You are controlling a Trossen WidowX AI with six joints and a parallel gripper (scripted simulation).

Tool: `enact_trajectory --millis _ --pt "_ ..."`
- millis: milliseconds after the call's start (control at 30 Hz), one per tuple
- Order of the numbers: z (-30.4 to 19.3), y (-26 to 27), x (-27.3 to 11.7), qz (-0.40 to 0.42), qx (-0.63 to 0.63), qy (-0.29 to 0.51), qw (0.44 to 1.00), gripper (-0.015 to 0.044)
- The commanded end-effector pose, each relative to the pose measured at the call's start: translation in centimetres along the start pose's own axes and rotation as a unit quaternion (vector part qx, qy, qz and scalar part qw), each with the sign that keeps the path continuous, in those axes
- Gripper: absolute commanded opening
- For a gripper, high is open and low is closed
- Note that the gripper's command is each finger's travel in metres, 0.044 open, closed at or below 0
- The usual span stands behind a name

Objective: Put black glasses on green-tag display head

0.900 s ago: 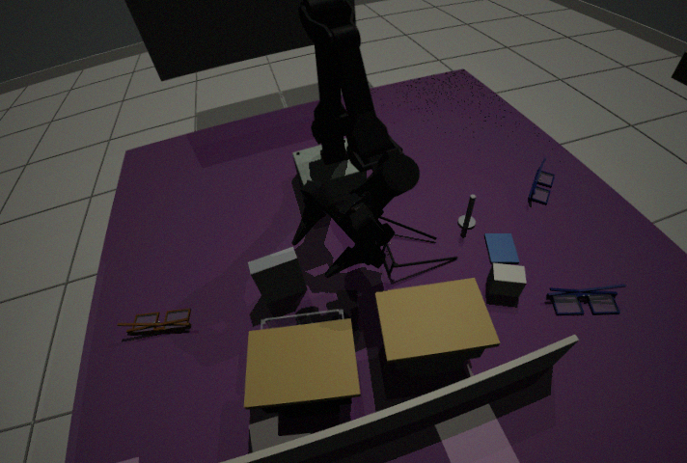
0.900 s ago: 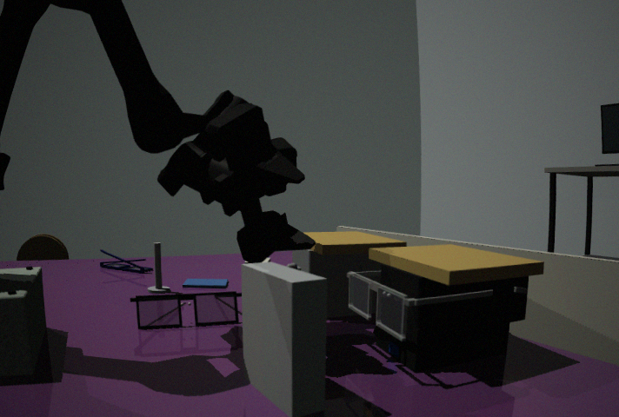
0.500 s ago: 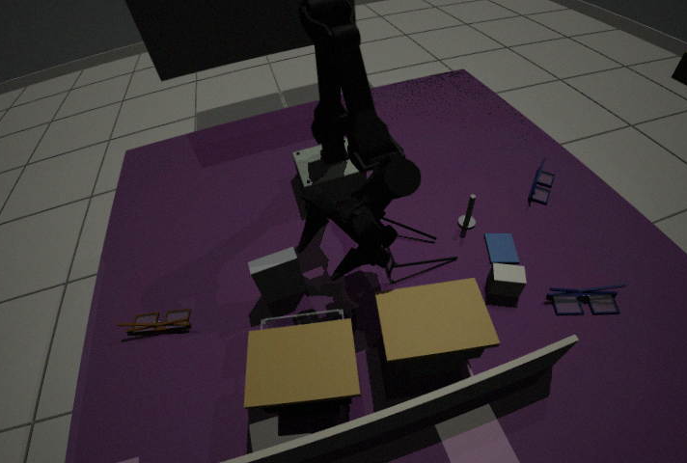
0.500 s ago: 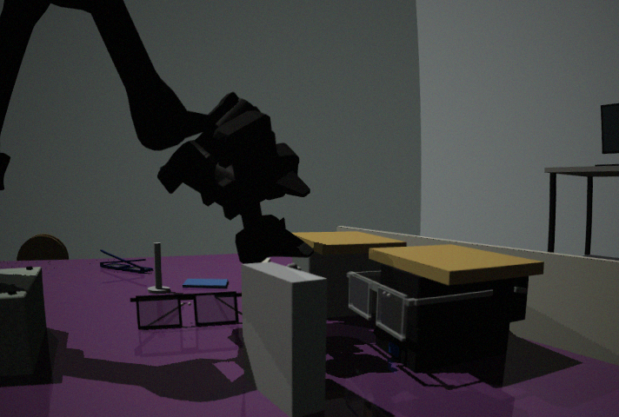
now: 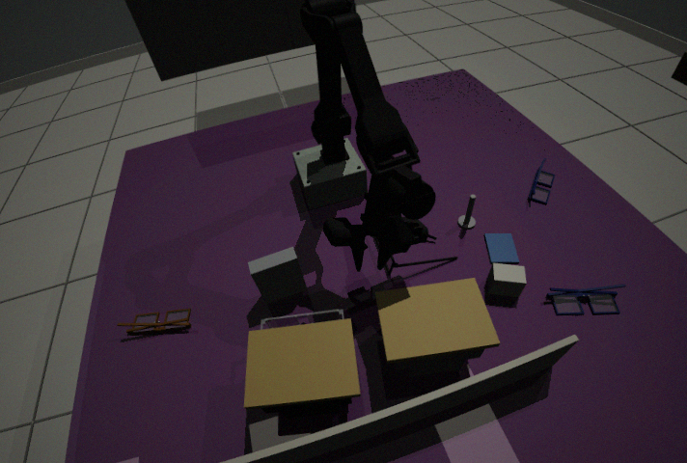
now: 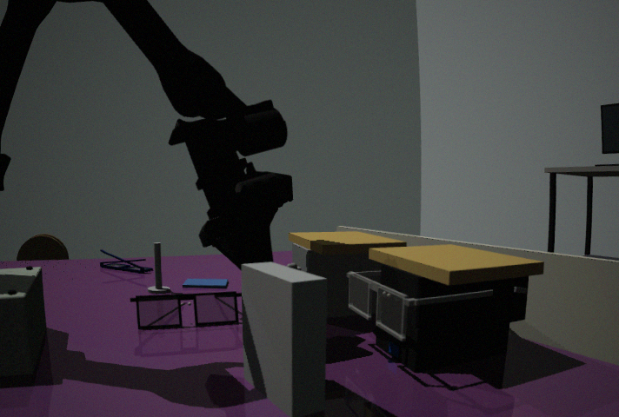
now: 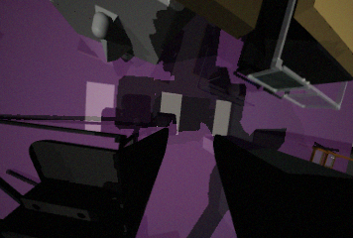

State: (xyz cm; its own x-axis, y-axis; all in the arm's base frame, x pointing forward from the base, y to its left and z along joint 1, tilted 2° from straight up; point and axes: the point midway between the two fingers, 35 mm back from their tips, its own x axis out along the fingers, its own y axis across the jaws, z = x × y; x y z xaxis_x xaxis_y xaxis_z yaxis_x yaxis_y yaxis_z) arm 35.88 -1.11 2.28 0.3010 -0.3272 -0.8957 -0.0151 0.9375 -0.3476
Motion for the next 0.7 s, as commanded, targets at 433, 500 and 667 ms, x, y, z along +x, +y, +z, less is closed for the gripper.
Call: enact_trajectory --millis 433,500,667 --pt "-2.76 4.54 -3.67 0.165 0.053 0.152 0.973 0.0148" --pt "-2.76 4.54 -3.67 0.165 0.053 0.152 0.973 0.0120" --pt "-2.76 4.54 -3.67 0.165 0.053 0.152 0.973 0.0120"
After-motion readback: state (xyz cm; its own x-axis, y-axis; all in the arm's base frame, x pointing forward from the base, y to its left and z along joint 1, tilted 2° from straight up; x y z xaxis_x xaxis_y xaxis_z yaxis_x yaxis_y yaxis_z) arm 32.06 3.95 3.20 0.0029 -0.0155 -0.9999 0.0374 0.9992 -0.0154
